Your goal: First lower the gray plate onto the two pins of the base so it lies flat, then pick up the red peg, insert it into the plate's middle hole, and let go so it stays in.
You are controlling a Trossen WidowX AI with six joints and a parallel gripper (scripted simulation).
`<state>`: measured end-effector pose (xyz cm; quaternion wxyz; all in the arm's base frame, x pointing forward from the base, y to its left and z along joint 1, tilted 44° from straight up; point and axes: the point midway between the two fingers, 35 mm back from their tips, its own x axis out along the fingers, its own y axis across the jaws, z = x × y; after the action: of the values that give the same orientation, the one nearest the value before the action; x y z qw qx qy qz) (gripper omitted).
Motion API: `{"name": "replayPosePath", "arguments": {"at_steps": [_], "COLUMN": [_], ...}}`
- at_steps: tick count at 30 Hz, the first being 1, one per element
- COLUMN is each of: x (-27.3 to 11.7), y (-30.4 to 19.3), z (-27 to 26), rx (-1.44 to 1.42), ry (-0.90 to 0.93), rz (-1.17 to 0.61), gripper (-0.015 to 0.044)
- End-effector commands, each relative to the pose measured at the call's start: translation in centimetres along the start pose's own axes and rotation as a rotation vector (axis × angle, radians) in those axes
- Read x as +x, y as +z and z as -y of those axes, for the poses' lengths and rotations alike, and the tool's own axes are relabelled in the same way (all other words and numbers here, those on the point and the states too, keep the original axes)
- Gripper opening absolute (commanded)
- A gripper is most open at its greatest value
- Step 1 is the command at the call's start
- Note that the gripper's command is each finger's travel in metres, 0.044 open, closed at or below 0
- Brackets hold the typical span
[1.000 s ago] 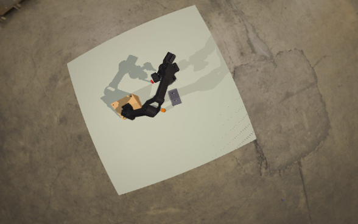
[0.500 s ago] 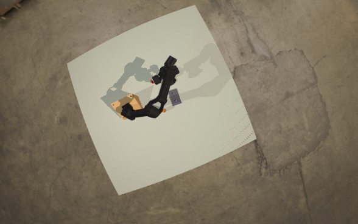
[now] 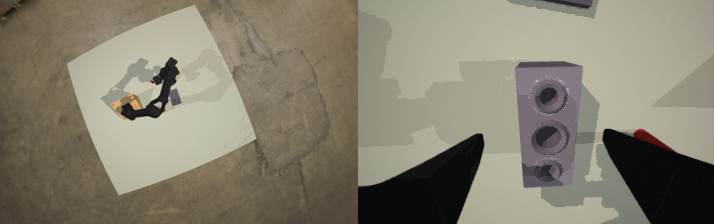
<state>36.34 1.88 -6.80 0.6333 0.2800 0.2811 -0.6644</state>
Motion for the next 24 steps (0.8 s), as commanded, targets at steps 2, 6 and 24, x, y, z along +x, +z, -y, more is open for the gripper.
{"name": "replayPosePath", "arguments": {"at_steps": [2, 6, 24], "x": [0.8, 1.5, 3.9], "y": [0.0, 0.0, 0.2], "z": [0.1, 0.1, 0.3], "rx": [-0.007, -0.007, -0.005], "ry": [-0.002, -0.002, -0.002], "rz": [0.005, 0.005, 0.008], "gripper": [0.044, 0.044, 0.0387]}}
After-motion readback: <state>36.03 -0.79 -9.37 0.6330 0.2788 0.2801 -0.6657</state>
